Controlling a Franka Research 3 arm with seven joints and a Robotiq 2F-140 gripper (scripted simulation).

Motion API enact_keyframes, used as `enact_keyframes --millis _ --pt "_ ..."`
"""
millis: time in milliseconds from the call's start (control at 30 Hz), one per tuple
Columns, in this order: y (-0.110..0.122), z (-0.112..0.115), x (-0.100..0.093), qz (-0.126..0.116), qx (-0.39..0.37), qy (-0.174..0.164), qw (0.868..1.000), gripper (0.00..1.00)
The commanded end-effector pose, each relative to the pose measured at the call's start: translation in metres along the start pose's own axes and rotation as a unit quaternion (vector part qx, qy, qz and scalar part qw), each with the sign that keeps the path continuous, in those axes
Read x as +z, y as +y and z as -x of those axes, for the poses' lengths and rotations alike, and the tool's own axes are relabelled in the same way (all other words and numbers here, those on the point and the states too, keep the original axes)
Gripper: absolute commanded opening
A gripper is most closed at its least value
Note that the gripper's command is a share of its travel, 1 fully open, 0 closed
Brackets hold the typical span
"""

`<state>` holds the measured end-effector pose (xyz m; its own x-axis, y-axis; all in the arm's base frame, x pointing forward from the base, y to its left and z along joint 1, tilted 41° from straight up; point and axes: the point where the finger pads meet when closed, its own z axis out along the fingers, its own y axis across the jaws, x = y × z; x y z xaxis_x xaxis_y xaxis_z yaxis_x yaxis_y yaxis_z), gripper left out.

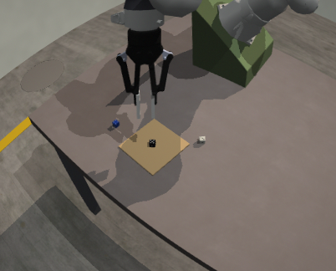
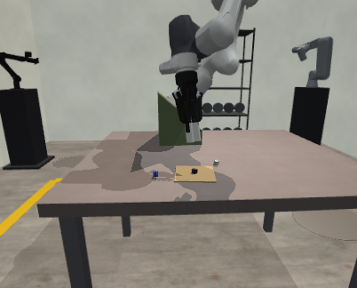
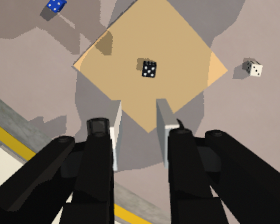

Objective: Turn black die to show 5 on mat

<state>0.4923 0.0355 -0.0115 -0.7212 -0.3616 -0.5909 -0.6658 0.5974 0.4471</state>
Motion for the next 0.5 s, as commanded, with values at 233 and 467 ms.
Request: enact_keyframes --millis 233,467 --pt "0.004 0.014 -0.003 0.024 0.077 0.080 0.993 0.19" --pt "0.003 0.019 -0.006 0.025 0.077 0.119 0.990 0.19"
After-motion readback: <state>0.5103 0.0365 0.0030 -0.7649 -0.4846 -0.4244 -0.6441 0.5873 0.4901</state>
